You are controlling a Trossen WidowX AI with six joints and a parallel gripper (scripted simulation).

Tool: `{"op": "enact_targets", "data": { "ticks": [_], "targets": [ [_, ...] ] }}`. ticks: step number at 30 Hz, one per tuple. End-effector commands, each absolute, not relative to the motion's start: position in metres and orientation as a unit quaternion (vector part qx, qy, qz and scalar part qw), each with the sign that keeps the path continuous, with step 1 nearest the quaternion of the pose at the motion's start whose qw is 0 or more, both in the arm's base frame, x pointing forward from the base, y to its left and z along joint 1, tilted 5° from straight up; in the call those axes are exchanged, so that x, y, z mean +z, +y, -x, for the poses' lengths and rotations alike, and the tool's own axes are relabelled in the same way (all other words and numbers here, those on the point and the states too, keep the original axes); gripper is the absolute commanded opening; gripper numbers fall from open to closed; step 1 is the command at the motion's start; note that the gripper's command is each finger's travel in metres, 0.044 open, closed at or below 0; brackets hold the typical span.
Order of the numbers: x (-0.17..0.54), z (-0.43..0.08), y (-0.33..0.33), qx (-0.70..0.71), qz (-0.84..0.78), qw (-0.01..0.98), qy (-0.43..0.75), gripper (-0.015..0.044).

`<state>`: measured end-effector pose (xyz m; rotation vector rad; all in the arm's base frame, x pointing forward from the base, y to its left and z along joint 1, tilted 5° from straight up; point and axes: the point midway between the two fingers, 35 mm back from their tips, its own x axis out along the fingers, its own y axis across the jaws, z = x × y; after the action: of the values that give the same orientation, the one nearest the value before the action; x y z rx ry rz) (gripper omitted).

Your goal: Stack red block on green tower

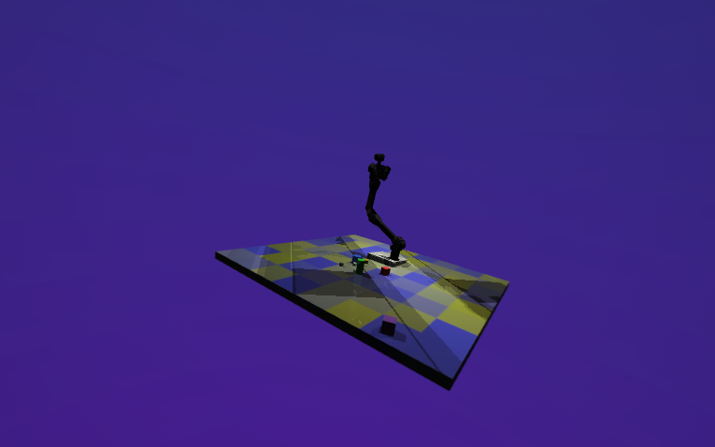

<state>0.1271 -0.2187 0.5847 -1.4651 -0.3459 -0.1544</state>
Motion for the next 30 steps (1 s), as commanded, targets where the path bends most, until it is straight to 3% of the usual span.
{"op": "enact_targets", "data": {
  "ticks": [1,9,18,30],
  "targets": [
    [0.605,-0.113,-0.152,-0.069,0.667,0.72,-0.176,0.044],
    [0.607,-0.117,-0.037,-0.025,0.661,0.727,-0.185,0.044],
    [0.561,-0.161,0.07,0.065,0.641,0.753,-0.131,0.044],
    [0.455,-0.238,0.136,0.165,0.548,0.819,0.033,0.044]
  ]
}}
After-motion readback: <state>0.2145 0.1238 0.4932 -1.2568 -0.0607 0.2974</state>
